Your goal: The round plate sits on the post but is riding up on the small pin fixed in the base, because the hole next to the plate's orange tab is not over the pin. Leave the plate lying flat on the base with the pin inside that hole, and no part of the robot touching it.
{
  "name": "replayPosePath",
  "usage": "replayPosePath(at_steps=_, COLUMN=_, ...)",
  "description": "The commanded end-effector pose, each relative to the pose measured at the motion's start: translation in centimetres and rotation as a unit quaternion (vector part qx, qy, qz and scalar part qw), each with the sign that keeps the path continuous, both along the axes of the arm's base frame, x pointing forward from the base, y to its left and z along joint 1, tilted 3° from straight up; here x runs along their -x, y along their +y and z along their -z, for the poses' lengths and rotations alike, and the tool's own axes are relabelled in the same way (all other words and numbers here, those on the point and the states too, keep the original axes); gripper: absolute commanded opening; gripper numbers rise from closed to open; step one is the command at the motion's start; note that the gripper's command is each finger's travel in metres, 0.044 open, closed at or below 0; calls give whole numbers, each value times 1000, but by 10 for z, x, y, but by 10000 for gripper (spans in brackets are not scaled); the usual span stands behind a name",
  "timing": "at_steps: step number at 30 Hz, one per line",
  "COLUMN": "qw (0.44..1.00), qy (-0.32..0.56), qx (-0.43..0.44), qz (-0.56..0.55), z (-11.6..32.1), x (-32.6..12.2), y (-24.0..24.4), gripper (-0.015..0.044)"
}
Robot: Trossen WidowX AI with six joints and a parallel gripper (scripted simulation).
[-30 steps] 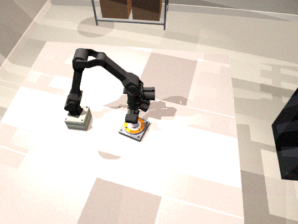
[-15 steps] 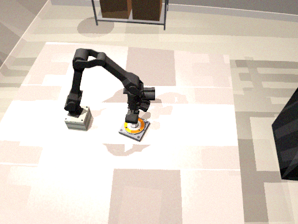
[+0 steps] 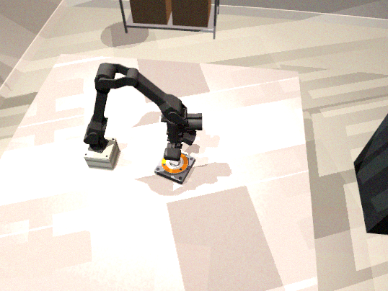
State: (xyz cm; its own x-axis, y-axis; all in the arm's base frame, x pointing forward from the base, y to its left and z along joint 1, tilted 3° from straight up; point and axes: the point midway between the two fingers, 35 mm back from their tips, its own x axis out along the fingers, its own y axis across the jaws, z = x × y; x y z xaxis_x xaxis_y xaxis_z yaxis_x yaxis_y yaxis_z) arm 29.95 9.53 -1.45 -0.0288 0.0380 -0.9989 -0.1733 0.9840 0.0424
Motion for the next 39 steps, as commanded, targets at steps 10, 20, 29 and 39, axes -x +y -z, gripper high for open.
replayPosePath(at_steps=10, qw=1000, qy=-7, qx=-1, qz=2, z=-2, x=-15, y=0, gripper=0)
replayPosePath(at_steps=20, qw=1000, qy=-8, qx=-1, qz=2, z=-3, x=-28, y=-3, gripper=0)
replayPosePath(at_steps=29, qw=1000, qy=-8, qx=-1, qz=2, z=-3, x=-39, y=-9, gripper=0)
replayPosePath(at_steps=39, qw=1000, qy=-9, qx=0, qz=2, z=-5, x=-49, y=-17, gripper=0)
